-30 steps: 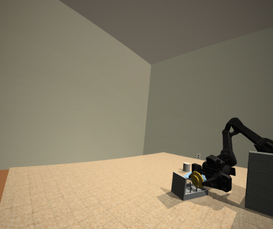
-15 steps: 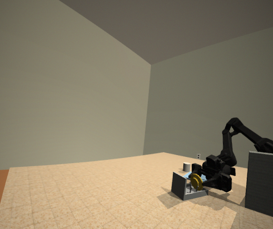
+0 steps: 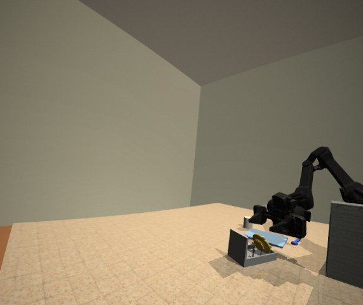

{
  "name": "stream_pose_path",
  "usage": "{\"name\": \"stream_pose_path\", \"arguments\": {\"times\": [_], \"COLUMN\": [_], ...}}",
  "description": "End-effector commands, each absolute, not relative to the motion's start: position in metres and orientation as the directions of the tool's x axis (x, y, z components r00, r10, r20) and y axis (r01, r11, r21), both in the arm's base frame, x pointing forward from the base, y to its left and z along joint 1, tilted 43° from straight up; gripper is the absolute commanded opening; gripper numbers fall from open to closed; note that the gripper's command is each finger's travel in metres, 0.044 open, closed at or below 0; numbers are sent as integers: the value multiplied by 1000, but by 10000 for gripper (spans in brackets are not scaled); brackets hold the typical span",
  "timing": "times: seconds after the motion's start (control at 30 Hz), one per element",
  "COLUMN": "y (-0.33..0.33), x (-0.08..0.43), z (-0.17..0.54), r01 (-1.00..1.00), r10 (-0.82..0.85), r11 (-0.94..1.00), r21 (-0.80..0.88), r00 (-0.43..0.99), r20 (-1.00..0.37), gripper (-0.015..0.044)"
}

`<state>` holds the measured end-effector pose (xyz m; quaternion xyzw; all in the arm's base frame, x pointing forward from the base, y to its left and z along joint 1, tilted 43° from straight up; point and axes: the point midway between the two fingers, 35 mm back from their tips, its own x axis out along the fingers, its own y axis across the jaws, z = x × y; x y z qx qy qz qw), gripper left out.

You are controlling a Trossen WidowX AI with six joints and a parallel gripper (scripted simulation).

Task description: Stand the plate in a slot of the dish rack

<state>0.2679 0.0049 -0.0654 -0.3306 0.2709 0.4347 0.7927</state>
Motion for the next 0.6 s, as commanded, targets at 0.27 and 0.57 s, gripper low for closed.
{"name": "stream_pose_path", "arguments": {"times": [0.27, 0.57], "y": [53, 54], "x": [275, 275], "z": [-13, -20], "r01": [-865, -833], "r10": [519, 436], "r11": [412, 544], "r21": [-287, -96], "r00": [481, 379], "r20": [-707, -816], "gripper": [400, 400]}}
